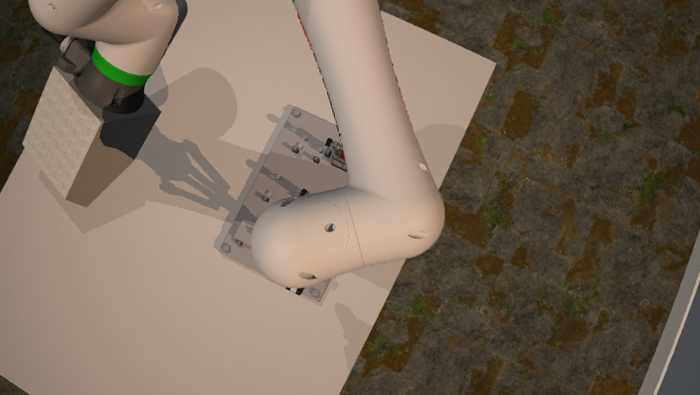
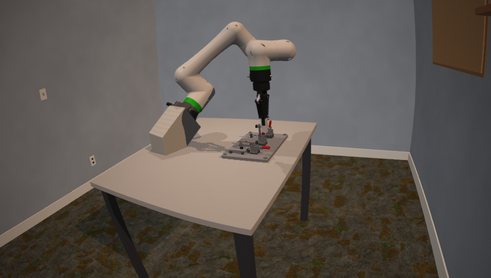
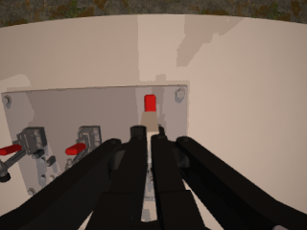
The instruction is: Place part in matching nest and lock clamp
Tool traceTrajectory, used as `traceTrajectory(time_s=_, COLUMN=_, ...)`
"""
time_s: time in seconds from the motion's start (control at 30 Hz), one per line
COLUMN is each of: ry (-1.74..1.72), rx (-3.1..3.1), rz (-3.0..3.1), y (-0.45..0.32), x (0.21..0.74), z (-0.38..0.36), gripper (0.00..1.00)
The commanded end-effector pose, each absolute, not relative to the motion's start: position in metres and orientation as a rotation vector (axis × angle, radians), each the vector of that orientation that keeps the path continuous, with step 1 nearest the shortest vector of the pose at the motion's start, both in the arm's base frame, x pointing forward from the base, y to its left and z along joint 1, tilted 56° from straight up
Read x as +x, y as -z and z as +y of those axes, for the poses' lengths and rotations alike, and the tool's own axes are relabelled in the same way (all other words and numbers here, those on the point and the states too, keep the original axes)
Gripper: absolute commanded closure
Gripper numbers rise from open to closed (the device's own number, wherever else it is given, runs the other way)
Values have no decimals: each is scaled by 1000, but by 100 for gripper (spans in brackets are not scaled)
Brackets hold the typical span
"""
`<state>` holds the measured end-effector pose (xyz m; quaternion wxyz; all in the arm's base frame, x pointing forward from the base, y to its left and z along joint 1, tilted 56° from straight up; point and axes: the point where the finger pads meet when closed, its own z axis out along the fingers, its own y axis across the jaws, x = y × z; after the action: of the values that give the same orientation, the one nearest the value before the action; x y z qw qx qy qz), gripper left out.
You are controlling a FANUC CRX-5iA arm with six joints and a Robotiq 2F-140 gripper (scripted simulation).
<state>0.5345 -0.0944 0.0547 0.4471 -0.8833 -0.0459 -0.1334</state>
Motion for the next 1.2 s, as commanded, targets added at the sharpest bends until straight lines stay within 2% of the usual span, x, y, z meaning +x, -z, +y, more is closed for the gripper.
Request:
traceTrajectory(time_s=0.0, ry=331, rx=-2187, rz=-113, y=-55, x=535, z=-95, gripper=100)
traceTrajectory(time_s=1.1, ry=331, rx=-2187, rz=-113, y=-55, x=535, z=-95, gripper=100)
traceTrajectory(time_s=1.13, ry=331, rx=-2187, rz=-113, y=-55, x=535, z=-95, gripper=0)
traceTrajectory(time_s=1.17, ry=331, rx=-2187, rz=-113, y=-55, x=535, z=-95, gripper=0)
